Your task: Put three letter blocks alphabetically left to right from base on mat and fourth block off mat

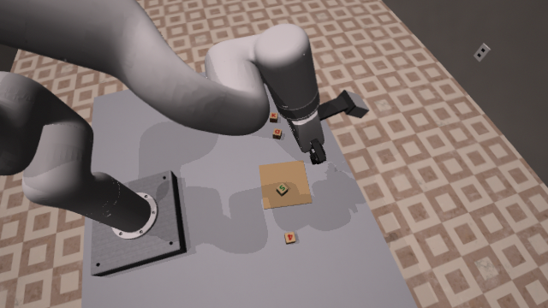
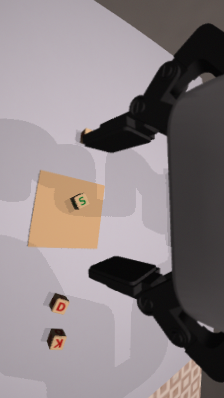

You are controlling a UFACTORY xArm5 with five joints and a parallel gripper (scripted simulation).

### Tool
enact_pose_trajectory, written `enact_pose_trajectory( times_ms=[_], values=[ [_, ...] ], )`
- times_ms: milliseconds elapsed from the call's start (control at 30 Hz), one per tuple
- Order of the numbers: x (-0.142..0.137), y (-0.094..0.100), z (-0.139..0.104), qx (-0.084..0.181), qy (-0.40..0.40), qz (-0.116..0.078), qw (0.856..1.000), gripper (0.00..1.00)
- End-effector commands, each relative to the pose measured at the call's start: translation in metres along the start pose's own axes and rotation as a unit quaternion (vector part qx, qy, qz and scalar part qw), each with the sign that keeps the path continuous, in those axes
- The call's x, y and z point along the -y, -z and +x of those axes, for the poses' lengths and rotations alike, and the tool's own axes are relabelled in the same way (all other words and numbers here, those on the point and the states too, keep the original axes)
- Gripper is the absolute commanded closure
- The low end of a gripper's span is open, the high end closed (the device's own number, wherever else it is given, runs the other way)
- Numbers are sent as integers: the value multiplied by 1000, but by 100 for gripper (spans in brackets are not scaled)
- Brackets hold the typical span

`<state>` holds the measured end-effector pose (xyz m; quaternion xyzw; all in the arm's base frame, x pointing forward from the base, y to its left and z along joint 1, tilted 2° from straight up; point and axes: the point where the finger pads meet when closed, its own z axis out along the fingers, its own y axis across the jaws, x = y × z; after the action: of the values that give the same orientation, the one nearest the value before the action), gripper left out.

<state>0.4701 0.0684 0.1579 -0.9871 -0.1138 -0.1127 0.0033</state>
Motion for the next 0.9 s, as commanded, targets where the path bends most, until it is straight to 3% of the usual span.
enact_pose_trajectory(
  times_ms=[0,67,300,367,500,567,667,867],
  values=[
    [10,-18,13,-27,18,0,999,0],
    [28,-41,21,-59,47,2,997,0],
    [56,-69,25,-105,88,6,991,0],
    [74,-84,25,-134,114,9,984,0],
    [92,-96,22,-162,138,11,977,0],
    [92,-96,22,-162,138,11,977,0],
    [115,-108,14,-201,170,16,965,0],
    [142,-118,-1,-247,206,22,947,0]
  ],
)
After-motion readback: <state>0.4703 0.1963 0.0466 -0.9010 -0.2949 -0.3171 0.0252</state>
